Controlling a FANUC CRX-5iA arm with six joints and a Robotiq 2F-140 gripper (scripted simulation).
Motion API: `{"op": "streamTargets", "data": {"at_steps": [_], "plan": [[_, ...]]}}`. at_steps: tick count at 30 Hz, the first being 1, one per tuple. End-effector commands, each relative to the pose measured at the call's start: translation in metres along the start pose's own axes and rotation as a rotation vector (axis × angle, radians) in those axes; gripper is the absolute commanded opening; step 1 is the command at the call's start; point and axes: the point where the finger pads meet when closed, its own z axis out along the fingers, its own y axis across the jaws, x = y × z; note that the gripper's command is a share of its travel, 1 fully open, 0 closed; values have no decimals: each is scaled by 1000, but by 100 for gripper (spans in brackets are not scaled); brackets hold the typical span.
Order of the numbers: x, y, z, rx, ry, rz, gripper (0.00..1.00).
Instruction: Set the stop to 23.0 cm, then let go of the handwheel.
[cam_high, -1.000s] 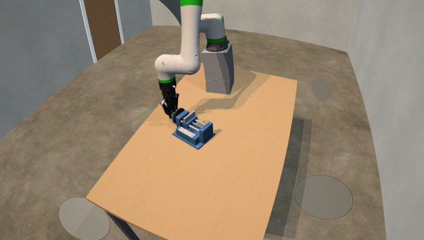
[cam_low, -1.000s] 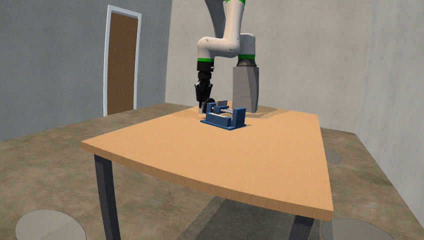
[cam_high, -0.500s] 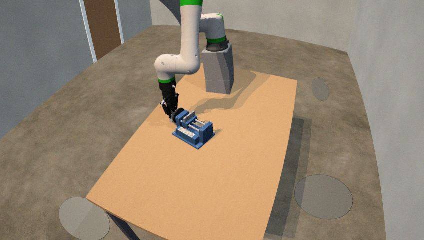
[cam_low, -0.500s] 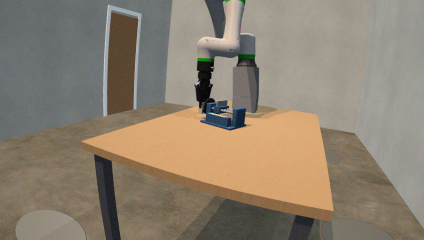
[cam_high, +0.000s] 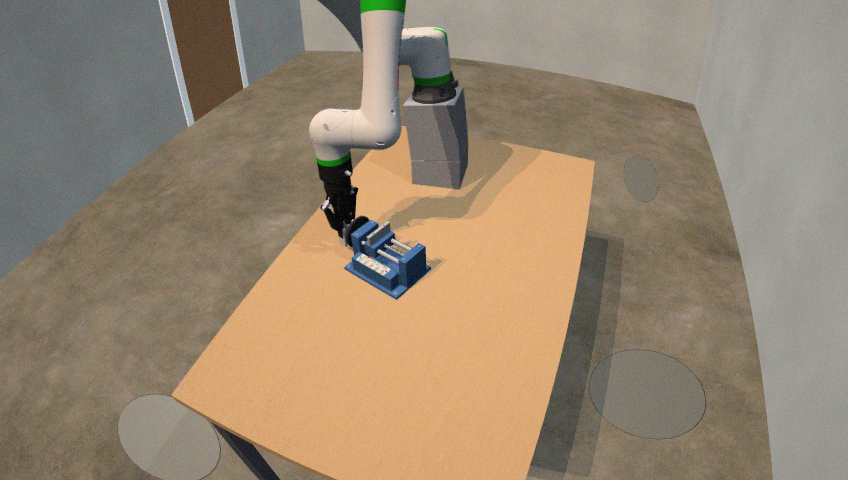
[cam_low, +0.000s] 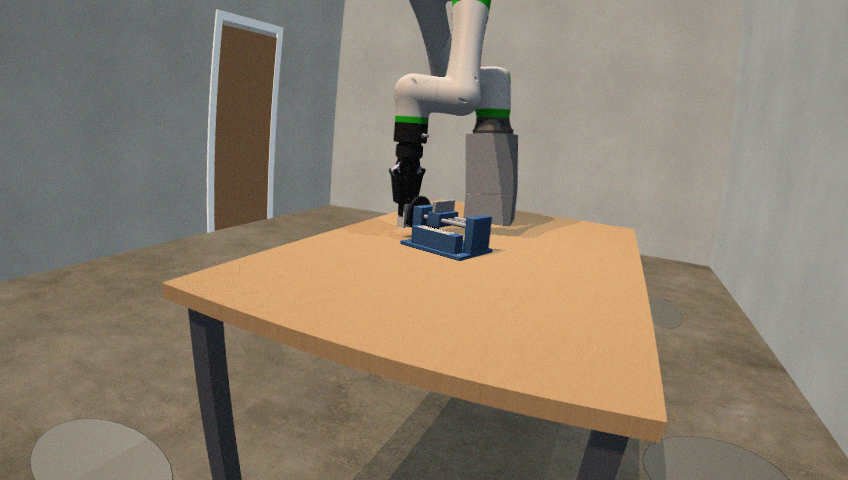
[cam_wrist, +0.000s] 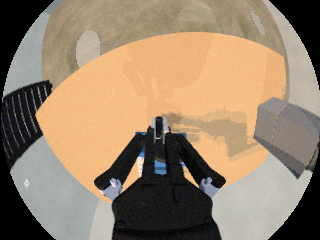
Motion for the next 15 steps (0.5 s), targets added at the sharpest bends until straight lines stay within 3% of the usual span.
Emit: {"op": "streamTargets", "data": {"at_steps": [1, 15], "plan": [[0, 0, 0, 0, 0, 0, 4], [0, -3, -3, 0, 0, 0, 4]]}}
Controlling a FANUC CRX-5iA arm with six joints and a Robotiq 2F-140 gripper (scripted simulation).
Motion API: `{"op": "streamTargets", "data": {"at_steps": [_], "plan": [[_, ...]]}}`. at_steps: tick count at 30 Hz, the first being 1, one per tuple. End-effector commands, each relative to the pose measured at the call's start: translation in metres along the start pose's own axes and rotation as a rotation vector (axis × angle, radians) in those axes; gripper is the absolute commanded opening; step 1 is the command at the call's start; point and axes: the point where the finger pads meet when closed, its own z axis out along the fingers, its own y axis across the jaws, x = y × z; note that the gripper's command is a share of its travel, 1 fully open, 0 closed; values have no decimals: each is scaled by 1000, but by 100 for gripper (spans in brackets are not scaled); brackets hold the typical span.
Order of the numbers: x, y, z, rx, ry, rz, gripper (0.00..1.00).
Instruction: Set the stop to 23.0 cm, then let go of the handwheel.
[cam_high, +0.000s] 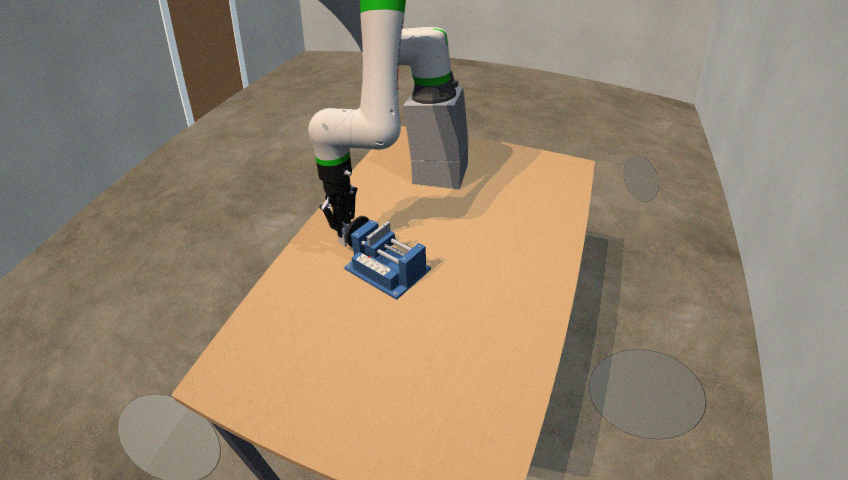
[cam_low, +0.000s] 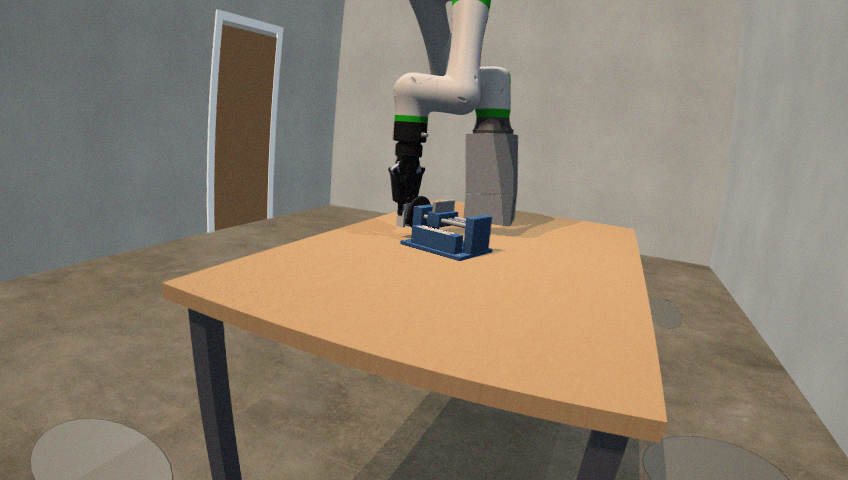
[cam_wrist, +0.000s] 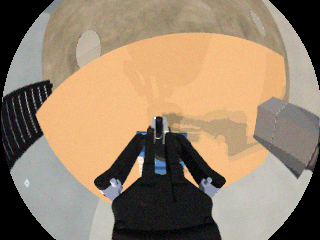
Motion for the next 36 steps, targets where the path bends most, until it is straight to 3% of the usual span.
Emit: {"op": "streamTargets", "data": {"at_steps": [1, 36], "plan": [[0, -1, -1, 0, 0, 0, 4], [0, -7, -39, 0, 0, 0, 4]]}}
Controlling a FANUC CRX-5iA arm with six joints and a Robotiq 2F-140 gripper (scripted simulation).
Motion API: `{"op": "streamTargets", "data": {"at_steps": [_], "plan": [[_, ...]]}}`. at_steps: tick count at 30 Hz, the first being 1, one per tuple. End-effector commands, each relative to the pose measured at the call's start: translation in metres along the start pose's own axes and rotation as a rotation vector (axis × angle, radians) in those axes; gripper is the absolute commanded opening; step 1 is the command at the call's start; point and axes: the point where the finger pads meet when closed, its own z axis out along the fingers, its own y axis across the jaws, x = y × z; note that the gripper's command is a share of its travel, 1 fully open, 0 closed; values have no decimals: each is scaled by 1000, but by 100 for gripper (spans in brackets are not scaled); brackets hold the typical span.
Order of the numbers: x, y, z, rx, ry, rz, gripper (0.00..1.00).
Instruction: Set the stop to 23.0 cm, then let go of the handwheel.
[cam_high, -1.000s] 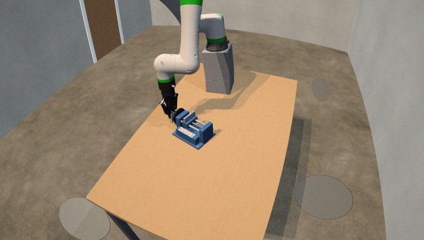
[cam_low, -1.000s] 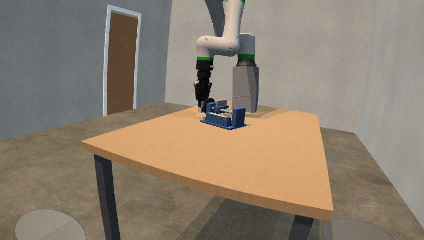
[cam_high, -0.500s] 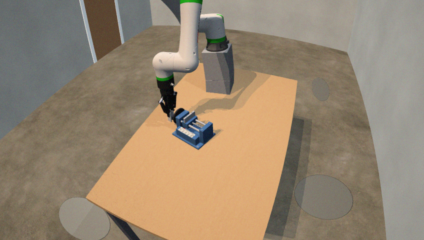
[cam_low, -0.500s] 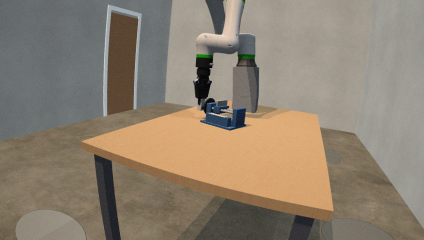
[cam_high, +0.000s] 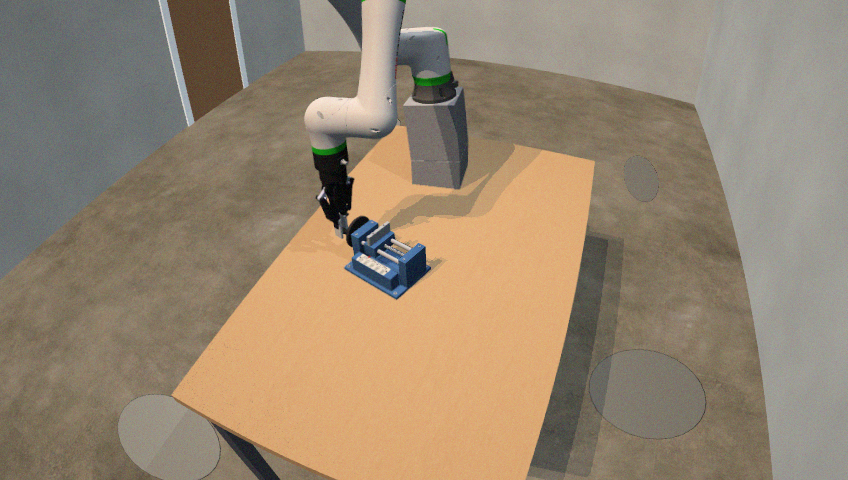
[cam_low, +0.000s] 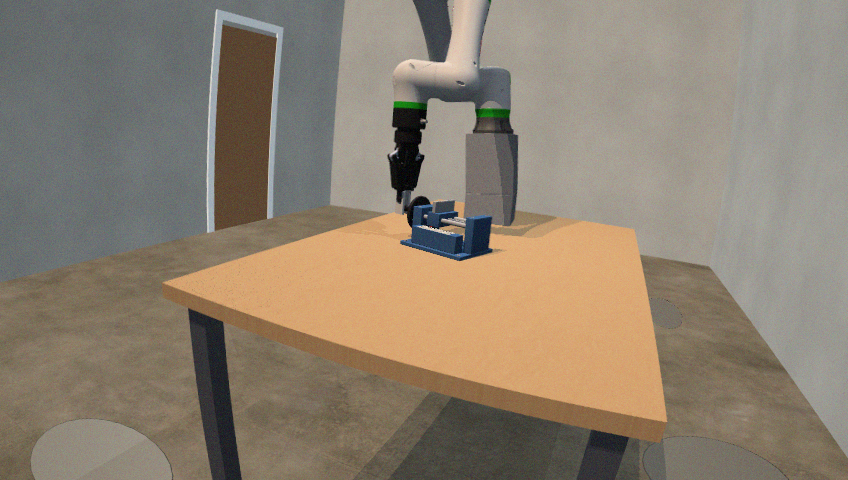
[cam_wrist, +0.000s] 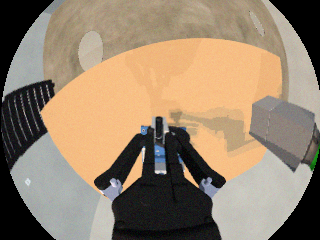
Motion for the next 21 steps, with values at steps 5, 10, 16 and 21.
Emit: {"op": "streamTargets", "data": {"at_steps": [5, 10, 16, 21], "plan": [[0, 6, -10, 0, 0, 0, 4], [0, 10, -14, 0, 0, 0, 4], [0, 21, -21, 0, 0, 0, 4], [0, 32, -23, 0, 0, 0, 4]]}}
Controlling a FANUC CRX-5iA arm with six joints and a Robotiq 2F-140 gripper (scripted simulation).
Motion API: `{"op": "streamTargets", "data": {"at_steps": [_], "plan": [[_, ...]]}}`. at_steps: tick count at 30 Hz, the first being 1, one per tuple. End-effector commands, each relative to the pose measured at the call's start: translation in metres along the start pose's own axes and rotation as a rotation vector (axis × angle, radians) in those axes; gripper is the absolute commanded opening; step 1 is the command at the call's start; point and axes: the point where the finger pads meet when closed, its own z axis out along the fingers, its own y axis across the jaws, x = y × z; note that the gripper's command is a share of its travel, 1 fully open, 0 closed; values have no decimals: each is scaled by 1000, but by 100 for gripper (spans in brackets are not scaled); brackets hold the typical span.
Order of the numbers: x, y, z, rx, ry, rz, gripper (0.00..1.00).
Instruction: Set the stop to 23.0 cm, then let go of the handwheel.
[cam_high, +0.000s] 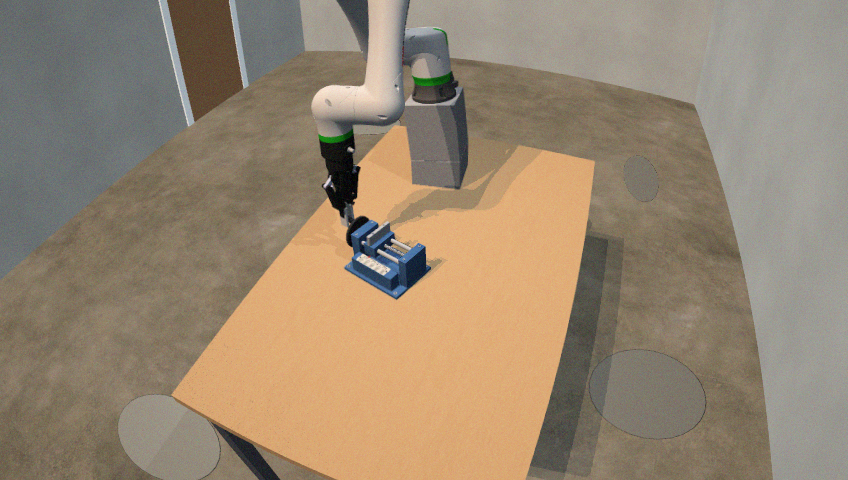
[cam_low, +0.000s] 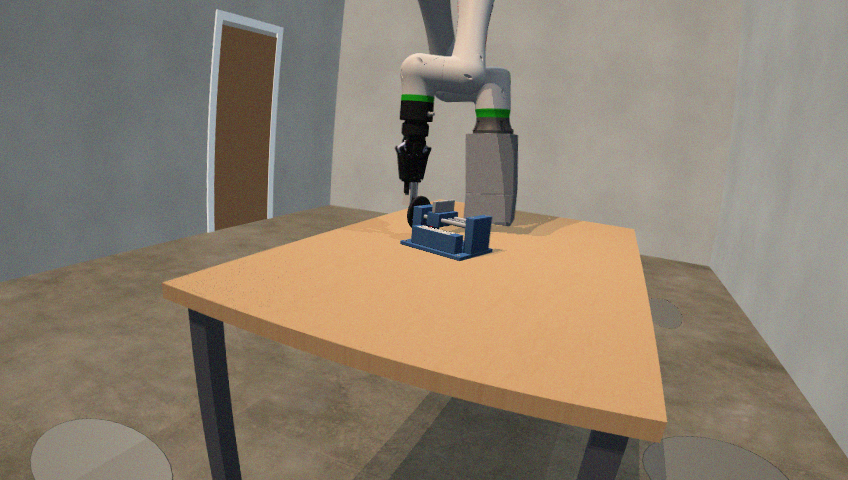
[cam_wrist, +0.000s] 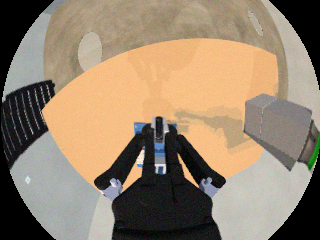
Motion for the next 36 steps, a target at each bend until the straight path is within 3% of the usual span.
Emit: {"op": "streamTargets", "data": {"at_steps": [1, 10, 19, 36], "plan": [[0, 7, 0, 0, 0, 0, 4], [0, 23, 4, 0, 0, 0, 4], [0, 39, 25, 0, 0, 0, 4], [0, 32, 57, 0, 0, 0, 4]]}}
